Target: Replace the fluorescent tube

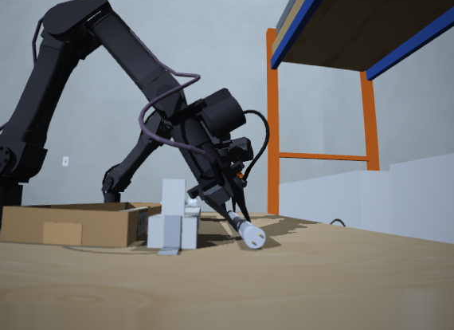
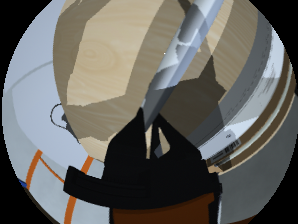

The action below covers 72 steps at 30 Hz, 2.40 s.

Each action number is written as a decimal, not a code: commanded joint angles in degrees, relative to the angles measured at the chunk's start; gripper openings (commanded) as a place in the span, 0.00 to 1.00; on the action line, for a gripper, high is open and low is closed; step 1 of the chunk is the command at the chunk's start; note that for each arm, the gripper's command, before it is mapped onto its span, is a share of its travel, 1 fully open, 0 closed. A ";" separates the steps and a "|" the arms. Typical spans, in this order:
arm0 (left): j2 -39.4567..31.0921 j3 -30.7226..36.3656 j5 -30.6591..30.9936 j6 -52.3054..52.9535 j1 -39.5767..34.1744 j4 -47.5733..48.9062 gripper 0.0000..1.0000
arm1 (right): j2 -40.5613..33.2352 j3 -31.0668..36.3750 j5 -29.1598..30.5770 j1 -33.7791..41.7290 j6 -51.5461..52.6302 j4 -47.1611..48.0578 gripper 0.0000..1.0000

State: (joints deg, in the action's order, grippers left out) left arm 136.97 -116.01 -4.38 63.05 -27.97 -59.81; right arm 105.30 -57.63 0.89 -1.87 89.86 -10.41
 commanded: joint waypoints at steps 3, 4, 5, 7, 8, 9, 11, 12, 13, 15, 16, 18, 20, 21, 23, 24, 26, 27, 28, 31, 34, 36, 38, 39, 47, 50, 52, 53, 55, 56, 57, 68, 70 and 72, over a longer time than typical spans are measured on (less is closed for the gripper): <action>-2.23 -0.71 0.47 -0.11 0.25 0.87 0.11 | -0.49 -0.68 0.95 -0.41 -0.53 0.76 0.11; -2.23 -0.71 0.47 -0.11 0.25 0.87 0.11 | -0.49 -0.68 0.95 -0.41 -0.53 0.76 0.11; -2.23 -0.71 0.47 -0.11 0.25 0.87 0.11 | -0.49 -0.68 0.95 -0.41 -0.53 0.76 0.11; -2.23 -0.71 0.47 -0.11 0.25 0.87 0.11 | -0.49 -0.68 0.95 -0.41 -0.53 0.76 0.11; -2.23 -0.71 0.47 -0.11 0.25 0.87 0.11 | -0.49 -0.68 0.95 -0.41 -0.53 0.76 0.11; -2.23 -0.71 0.47 -0.11 0.25 0.87 0.11 | -0.49 -0.68 0.95 -0.41 -0.53 0.76 0.49; -2.23 -0.71 0.47 -0.11 0.25 0.87 0.11 | -0.48 -0.68 0.95 -0.41 -0.54 0.52 0.49; -2.23 -0.71 0.47 -0.11 0.25 0.87 0.11 | -0.47 -0.68 0.94 -0.41 -0.54 -0.01 0.49; -2.23 -0.71 0.47 -0.11 0.25 0.87 0.11 | -0.47 -0.68 0.94 -0.41 -0.54 -0.14 0.49; -2.23 -0.71 0.47 -0.11 0.25 0.87 0.11 | -0.47 -0.68 0.94 -0.41 -0.54 -0.14 0.49; -2.23 -0.71 0.47 -0.11 0.25 0.87 0.11 | -0.47 -0.68 0.94 -0.41 -0.54 -0.14 0.49; -2.23 -0.71 0.47 -0.11 0.25 0.87 0.11 | -0.47 -0.68 0.94 -0.41 -0.54 -0.14 0.49; -2.23 -0.71 0.47 -0.11 0.25 0.87 0.11 | -0.47 -0.68 0.94 -0.41 -0.54 -0.14 0.49; -2.23 -0.71 0.47 -0.11 0.25 0.87 0.11 | -0.47 -0.68 0.94 -0.41 -0.54 -0.14 0.49; -2.23 -0.71 0.47 -0.11 0.25 0.87 0.11 | -0.47 -0.68 0.94 -0.41 -0.54 -0.14 0.49; -2.23 -0.71 0.47 -0.11 0.25 0.87 0.11 | -0.47 -0.68 0.94 -0.41 -0.54 -0.14 0.49; -2.23 -0.71 0.47 -0.11 0.25 0.87 0.11 | -0.47 -0.68 0.94 -0.41 -0.54 -0.14 0.49; -2.23 -0.71 0.47 -0.11 0.25 0.87 0.11 | -2.78 1.94 0.95 -0.08 -0.28 -2.89 0.49; -2.23 -0.71 0.47 -0.11 0.25 0.87 0.11 | -3.20 1.45 0.96 0.10 -0.17 -3.64 0.49; -2.23 -0.71 0.47 -0.11 0.25 0.87 0.11 | -5.42 2.33 0.97 0.75 0.17 -5.33 0.49; -2.23 -0.71 0.47 -0.11 0.25 0.87 0.11 | -6.36 0.55 0.96 0.66 0.05 -4.76 0.49; -2.23 -0.71 0.47 -0.11 0.25 0.87 0.11 | -7.60 2.24 1.01 0.21 0.20 -6.56 0.49; -2.23 -0.71 0.47 -0.11 0.25 0.87 0.11 | -8.99 2.75 1.02 0.95 0.45 -7.56 0.49; -2.23 -0.71 0.47 -0.11 0.25 0.87 0.11 | -9.72 2.90 1.03 0.88 0.47 -8.26 0.49; -2.23 -0.71 0.47 -0.11 0.25 0.87 0.11 | -10.22 3.65 1.04 0.48 0.10 -9.39 0.49; -2.23 -0.71 0.47 -0.11 0.25 0.87 0.11 | -10.67 0.41 1.03 0.61 0.13 -9.41 0.49; -2.23 -0.71 0.47 -0.11 0.25 0.87 0.11 | -10.67 0.41 1.03 0.61 0.13 -9.41 0.49; -2.23 -0.71 0.47 -0.11 0.25 0.87 0.11 | -10.95 0.56 1.04 0.36 0.20 -9.52 0.49; -2.23 -0.71 0.47 -0.11 0.25 0.87 0.11 | -9.32 -1.17 0.99 0.60 0.00 -10.83 0.49; -2.23 -0.71 0.47 -0.11 0.25 0.87 0.11 | -8.91 -1.90 0.95 0.48 -0.02 -11.93 0.49; -2.23 -0.71 0.47 -0.11 0.25 0.87 0.11 | -8.46 -2.80 0.90 0.26 -0.06 -13.33 0.49; -2.23 -0.71 0.47 -0.11 0.25 0.87 0.11 | 1.32 -20.30 -0.15 -0.87 -0.37 -34.98 0.49; -2.23 -0.71 0.47 -0.11 0.25 0.87 0.11 | 3.28 -23.52 -0.21 0.18 -0.27 -38.12 0.49; -2.23 -0.71 0.47 -0.11 0.25 0.87 0.11 | 5.84 -28.03 -0.70 0.78 -0.46 -43.20 0.49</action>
State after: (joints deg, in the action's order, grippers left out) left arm 136.99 -116.01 -4.38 63.05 -27.97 -59.81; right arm 108.51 -80.23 0.67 -1.96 90.00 -43.70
